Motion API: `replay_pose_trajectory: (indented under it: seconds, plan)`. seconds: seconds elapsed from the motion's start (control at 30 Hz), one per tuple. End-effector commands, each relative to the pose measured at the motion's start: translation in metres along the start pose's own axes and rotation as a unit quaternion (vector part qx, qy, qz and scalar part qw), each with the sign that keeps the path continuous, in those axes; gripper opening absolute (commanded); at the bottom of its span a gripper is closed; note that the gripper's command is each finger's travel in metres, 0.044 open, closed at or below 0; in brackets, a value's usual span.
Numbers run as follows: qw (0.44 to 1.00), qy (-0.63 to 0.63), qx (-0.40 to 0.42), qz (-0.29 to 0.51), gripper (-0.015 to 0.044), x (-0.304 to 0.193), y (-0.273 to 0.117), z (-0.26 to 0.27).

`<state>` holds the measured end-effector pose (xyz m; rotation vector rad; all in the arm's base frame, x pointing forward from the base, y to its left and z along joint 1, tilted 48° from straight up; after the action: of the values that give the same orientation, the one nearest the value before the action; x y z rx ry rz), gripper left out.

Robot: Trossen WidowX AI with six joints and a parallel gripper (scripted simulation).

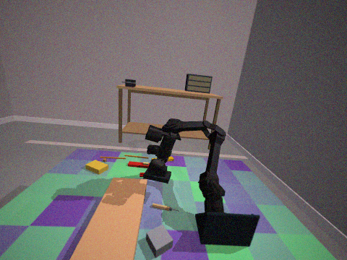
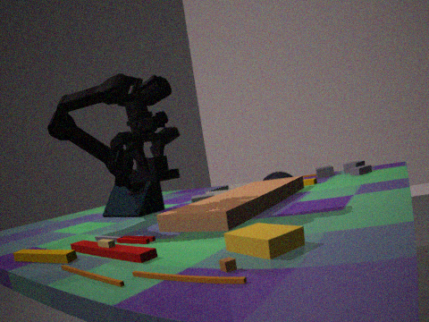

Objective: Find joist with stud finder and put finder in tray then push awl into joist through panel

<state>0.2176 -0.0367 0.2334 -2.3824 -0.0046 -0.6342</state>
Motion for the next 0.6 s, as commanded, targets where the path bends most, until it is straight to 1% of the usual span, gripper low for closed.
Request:
replay_pose_trajectory:
  seconds: [0.0, 0.57]
  plan:
    - [1.0, -0.017, 0.007, -0.001, 0.0, 0.021, 0.0, 0.004]
    - [0.996, -0.09, 0.028, -0.003, 0.0, 0.1, 0.019, 0.022]
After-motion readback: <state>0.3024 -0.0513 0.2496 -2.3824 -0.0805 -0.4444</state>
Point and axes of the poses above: the point midway between the two fingers, 35 mm back from their tips, its own y axis out along the fingers, its own z axis across the jaws, x = y × z, the point moved 7 cm from there along -y, back along the fingers, and after that the axes turned 8 degrees about y, right-handed, at the moved point
